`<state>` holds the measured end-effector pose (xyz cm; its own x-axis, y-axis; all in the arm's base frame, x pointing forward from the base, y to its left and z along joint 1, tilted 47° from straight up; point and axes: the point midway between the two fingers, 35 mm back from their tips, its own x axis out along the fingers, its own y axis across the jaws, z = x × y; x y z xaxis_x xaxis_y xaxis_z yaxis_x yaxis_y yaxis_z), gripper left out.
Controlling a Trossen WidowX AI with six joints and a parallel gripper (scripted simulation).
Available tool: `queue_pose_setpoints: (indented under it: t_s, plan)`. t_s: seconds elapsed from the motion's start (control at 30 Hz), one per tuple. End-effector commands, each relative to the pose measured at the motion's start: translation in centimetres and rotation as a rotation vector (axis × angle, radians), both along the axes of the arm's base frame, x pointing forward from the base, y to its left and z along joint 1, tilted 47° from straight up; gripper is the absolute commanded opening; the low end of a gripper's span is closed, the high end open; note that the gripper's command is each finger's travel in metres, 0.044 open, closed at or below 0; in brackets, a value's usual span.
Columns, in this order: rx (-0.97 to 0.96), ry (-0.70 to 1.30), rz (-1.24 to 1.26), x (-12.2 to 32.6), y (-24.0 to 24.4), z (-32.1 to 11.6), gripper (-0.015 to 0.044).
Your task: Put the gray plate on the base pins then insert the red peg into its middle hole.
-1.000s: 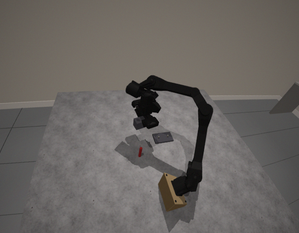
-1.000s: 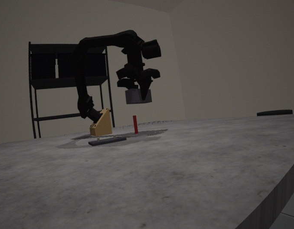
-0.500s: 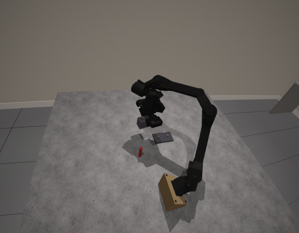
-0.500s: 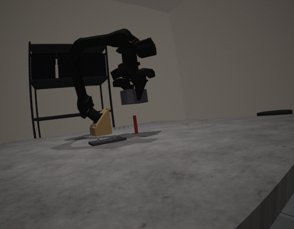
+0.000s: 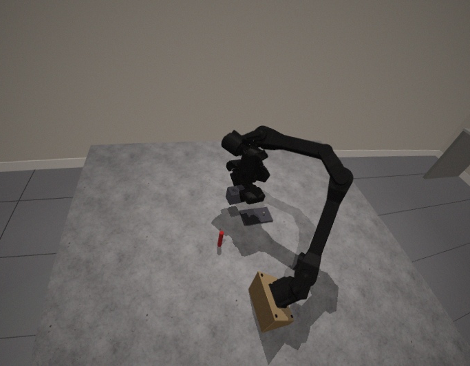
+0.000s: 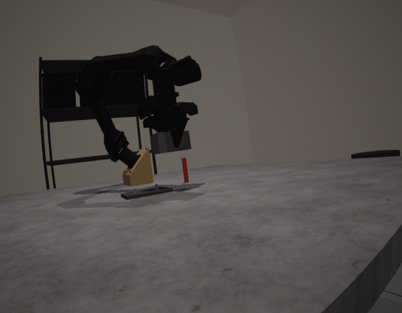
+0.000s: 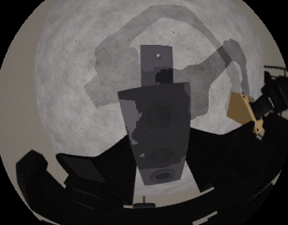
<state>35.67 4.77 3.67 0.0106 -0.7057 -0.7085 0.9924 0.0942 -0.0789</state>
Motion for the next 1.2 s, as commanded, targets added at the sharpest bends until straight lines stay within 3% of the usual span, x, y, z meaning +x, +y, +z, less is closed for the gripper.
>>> queue_pose_setpoints:
  t_s: [0.0,0.8,1.17]
  plan:
    - [-0.008,-0.011,-0.008,-0.1,-1.3,0.3,0.0000]
    - [-0.034,-0.100,-0.090,-1.9,-8.6,2.3,0.0000]
    - [-0.036,-0.102,-0.093,-2.0,-8.8,2.4,0.0000]
